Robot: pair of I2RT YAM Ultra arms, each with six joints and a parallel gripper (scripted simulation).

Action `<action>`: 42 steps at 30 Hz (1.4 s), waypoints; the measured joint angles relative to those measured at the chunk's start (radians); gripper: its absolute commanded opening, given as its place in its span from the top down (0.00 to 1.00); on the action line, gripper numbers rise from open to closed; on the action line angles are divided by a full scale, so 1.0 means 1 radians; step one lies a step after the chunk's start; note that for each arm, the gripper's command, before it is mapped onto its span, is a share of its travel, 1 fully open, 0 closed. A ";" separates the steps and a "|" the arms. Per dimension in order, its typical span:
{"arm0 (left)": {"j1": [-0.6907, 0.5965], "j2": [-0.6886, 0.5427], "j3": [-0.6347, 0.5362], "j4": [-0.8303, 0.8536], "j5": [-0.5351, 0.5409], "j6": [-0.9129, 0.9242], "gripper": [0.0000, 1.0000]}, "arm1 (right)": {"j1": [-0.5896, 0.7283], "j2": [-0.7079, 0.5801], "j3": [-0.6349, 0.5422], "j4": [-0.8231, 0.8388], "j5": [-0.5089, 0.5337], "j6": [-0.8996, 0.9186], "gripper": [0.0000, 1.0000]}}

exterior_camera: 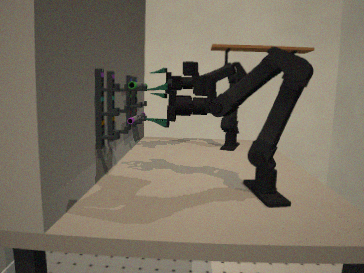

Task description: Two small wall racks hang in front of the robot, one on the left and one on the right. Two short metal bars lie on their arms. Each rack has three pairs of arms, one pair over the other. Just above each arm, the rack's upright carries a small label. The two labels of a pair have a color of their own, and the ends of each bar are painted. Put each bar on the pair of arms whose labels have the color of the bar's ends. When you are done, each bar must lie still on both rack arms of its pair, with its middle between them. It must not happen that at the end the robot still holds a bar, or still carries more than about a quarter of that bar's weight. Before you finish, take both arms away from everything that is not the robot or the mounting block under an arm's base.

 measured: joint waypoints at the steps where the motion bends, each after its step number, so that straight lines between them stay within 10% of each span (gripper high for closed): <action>1: 0.000 0.000 0.000 0.000 0.000 0.000 0.00 | -0.002 0.005 0.002 0.000 -0.002 0.000 0.00; 42: 0.000 0.000 0.000 0.000 0.000 0.000 0.00 | -0.074 0.148 0.103 0.027 -0.076 0.000 0.00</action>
